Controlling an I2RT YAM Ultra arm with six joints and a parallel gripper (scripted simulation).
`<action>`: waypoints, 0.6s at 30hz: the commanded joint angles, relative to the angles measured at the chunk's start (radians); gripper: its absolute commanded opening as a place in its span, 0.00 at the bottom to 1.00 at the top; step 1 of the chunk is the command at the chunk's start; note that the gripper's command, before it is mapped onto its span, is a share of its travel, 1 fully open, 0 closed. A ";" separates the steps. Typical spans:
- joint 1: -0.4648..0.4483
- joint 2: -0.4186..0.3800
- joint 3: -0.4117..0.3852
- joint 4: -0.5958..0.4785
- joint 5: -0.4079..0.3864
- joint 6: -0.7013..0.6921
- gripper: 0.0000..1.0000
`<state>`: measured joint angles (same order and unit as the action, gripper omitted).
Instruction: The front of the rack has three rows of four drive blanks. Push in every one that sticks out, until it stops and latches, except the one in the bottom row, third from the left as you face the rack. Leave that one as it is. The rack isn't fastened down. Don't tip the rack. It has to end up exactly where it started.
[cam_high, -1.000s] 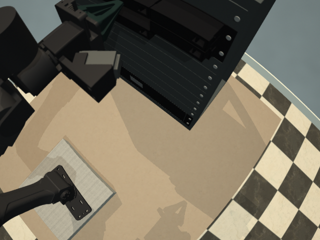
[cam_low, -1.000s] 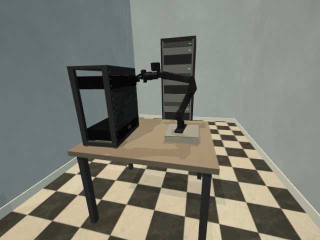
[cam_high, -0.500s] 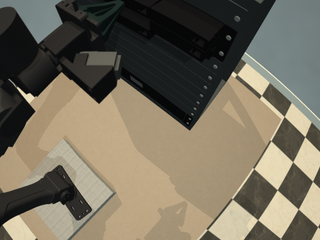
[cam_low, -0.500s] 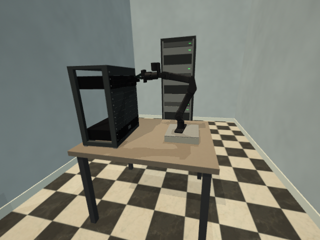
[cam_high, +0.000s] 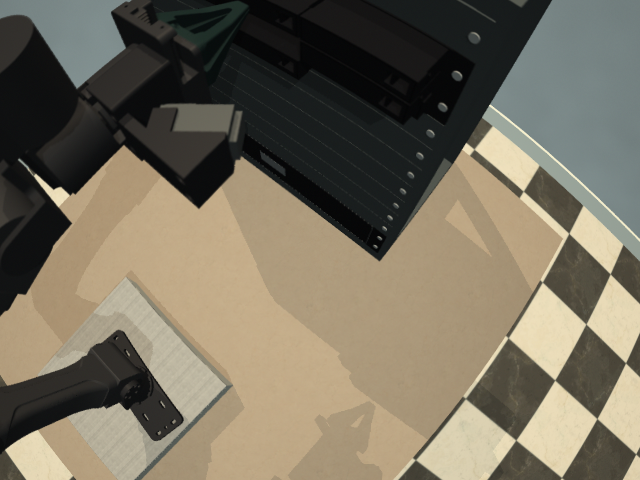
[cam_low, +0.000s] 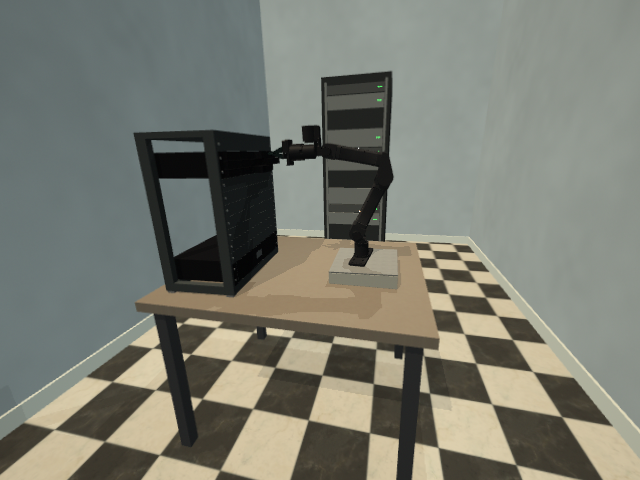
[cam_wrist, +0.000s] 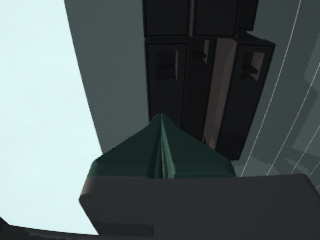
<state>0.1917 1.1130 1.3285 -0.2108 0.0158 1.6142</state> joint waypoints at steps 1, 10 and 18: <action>-0.006 -0.018 0.008 0.025 -0.007 -0.015 0.00; 0.011 0.008 -0.005 0.055 0.004 -0.015 0.00; 0.011 0.011 -0.004 0.055 0.004 -0.015 0.00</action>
<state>0.1917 1.1419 1.3281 -0.1810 0.0158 1.6142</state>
